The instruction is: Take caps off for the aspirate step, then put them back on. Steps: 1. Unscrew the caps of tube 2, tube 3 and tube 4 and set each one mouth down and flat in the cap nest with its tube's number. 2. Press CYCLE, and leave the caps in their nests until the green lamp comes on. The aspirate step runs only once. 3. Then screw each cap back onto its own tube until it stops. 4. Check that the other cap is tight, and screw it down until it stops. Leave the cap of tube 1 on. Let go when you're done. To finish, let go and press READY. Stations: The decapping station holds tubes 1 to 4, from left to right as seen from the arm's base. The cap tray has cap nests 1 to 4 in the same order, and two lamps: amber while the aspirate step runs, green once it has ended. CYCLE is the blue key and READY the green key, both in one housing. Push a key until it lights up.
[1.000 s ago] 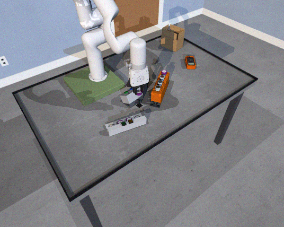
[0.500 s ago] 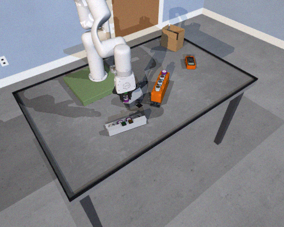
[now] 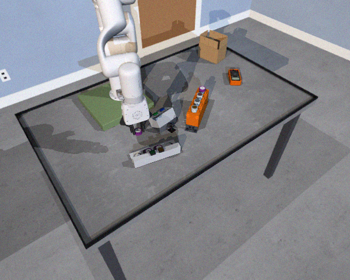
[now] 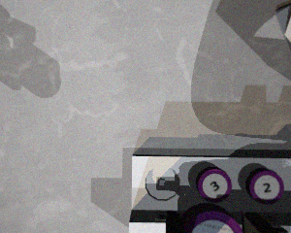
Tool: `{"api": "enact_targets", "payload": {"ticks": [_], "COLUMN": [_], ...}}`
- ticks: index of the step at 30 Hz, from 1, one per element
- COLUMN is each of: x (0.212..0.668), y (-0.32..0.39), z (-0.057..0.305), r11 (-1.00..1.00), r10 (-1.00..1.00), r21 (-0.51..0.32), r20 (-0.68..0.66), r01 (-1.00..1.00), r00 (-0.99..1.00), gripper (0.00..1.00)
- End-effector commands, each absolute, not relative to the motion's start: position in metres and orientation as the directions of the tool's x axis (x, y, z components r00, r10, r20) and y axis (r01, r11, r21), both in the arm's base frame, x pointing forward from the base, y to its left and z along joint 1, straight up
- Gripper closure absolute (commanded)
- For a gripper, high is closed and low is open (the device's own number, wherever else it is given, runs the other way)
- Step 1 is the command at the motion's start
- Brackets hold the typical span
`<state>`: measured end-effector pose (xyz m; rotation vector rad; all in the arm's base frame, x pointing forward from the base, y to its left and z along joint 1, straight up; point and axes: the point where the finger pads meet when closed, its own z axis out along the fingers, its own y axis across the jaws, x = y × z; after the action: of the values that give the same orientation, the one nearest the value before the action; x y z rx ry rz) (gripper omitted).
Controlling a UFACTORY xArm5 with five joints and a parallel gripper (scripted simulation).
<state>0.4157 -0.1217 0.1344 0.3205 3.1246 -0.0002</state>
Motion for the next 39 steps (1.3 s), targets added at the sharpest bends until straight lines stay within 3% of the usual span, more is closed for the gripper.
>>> {"api": "enact_targets", "payload": {"ticks": [1,13,39], "x": [0.419,0.419,0.420], "y": [-0.142,-0.142,-0.142], "z": [0.135,0.120,0.007], "r11": [0.979,0.979,0.979], "r10": [0.202,0.202,0.202], "r21": [0.000,0.000,0.000], "r20": [-0.002,-0.002,-0.002], "r01": [0.202,0.202,0.202], "r00": [-0.979,-0.979,-0.979], "gripper": [1.00,1.00,1.00]}}
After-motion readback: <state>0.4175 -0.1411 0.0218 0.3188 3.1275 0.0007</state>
